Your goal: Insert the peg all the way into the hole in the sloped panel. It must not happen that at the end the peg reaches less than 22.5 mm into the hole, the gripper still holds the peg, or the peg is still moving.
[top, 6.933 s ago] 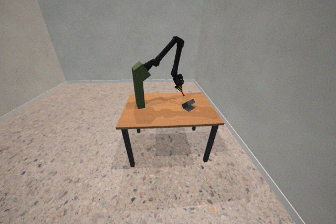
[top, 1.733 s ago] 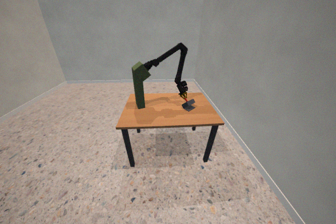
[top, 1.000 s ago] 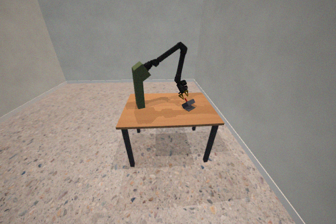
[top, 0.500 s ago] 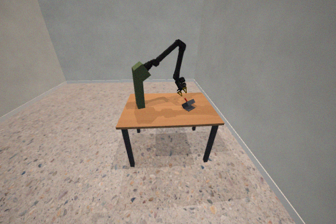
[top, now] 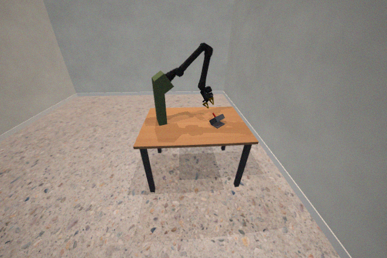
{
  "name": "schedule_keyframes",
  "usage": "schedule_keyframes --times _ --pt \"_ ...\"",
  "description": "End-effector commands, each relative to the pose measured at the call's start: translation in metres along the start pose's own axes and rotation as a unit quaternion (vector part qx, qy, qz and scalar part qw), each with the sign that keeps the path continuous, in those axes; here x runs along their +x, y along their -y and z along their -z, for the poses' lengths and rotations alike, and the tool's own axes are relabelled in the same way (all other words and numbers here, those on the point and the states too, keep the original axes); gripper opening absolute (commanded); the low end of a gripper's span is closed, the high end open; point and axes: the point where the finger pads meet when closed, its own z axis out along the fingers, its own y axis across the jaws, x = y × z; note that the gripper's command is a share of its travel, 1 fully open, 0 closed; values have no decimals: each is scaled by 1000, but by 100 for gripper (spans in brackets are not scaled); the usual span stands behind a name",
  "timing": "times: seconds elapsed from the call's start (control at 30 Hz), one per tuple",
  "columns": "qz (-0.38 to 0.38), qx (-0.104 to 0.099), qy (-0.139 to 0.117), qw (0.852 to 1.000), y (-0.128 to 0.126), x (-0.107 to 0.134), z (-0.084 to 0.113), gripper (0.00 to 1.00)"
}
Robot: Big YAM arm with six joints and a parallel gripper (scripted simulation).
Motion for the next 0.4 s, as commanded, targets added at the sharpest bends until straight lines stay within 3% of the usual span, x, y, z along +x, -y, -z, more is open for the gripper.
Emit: schedule_keyframes --times 0.0,0.37 --pt "-9 -5 3 1000 0 -3 13 100" --pt "-8 -2 -3 1000 0 4 9 100"
